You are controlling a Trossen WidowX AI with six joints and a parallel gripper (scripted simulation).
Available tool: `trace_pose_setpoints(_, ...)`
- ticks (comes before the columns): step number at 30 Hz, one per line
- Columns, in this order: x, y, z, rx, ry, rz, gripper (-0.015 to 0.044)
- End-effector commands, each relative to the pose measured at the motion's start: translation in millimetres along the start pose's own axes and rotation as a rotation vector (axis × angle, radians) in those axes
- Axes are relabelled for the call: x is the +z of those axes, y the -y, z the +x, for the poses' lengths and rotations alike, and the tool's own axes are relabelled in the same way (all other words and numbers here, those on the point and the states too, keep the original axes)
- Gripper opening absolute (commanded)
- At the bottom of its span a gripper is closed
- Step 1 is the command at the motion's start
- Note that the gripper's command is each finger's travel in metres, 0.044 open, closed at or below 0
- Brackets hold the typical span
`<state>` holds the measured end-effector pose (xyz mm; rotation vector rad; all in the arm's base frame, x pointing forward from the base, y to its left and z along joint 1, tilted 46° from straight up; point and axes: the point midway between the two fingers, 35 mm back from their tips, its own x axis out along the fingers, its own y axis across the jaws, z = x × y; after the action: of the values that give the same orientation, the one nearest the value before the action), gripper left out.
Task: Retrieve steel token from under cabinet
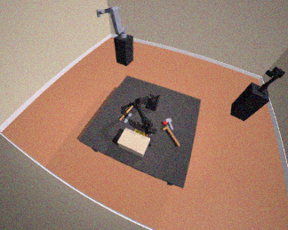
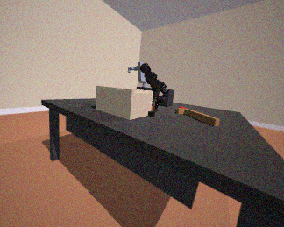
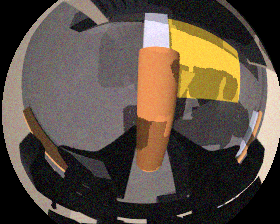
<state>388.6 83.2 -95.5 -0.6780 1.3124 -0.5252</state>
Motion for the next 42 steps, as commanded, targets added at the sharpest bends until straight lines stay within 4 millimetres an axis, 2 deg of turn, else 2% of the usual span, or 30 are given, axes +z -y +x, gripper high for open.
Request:
trace_pose_setpoints(1,5.5,-1.5,-0.1,0.002,0.003,-0.002,0.0000)
trace_pose_setpoints(30,26.5,0.0,0.8,0.001,0.003,-0.001,0.0000)
trace_pose_setpoints(42,26.1,13.7,2.6,0.000,0.003,-0.001,0.0000)
